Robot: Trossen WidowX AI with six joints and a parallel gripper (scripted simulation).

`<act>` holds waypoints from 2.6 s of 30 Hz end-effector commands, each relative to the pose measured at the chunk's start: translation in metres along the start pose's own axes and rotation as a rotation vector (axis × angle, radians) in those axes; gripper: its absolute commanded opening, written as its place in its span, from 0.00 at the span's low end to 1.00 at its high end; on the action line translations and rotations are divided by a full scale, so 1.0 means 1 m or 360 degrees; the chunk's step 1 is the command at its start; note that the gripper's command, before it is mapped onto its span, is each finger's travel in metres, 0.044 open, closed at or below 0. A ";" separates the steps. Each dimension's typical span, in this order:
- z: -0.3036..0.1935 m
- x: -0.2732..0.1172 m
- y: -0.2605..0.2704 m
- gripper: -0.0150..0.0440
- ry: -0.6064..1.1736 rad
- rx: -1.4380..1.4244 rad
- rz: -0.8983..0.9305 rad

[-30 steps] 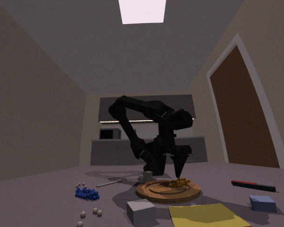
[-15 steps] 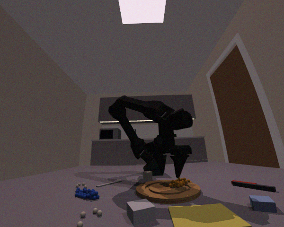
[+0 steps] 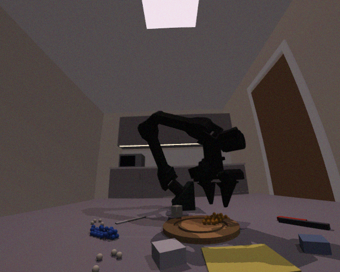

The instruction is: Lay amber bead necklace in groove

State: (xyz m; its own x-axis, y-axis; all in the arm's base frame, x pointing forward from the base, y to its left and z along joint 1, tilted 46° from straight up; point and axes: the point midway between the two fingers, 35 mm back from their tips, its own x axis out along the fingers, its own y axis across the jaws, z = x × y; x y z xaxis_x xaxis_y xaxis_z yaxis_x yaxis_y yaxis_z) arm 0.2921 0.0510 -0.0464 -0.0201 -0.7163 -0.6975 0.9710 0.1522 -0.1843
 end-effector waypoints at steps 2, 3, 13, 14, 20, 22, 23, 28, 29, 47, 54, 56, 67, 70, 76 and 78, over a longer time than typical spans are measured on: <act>-0.023 -0.003 0.003 0.46 0.0001 0.0068 -0.0006; -0.023 -0.003 0.003 0.46 0.0001 0.0068 -0.0006; -0.022 0.005 0.005 0.46 0.0009 0.0073 0.0005; -0.022 0.005 0.005 0.46 0.0009 0.0073 0.0005; -0.022 0.013 0.005 0.46 0.0007 0.0072 0.0002; -0.022 0.017 0.005 0.46 0.0006 0.0071 0.0001; -0.022 0.018 0.005 0.46 0.0005 0.0071 0.0001; -0.023 0.026 0.004 0.46 0.0002 0.0070 -0.0002; -0.023 0.028 0.004 0.46 0.0002 0.0069 -0.0003; -0.023 0.035 0.004 0.35 0.0006 0.0082 -0.0003; -0.023 0.035 0.004 0.27 0.0006 0.0082 -0.0003; -0.023 0.035 0.004 0.25 0.0006 0.0082 -0.0003; -0.023 0.034 0.004 0.25 0.0005 0.0082 -0.0003; -0.023 0.027 0.004 0.25 0.0004 0.0078 -0.0004; -0.023 0.010 0.003 0.25 0.0000 0.0068 -0.0006; -0.023 0.010 0.003 0.25 0.0000 0.0068 -0.0006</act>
State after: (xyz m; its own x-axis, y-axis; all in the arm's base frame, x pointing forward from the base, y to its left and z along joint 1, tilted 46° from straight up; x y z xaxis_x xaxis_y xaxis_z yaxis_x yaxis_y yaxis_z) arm 0.2885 0.0556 -0.0743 -0.0247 -0.7204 -0.6931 0.9783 0.1253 -0.1652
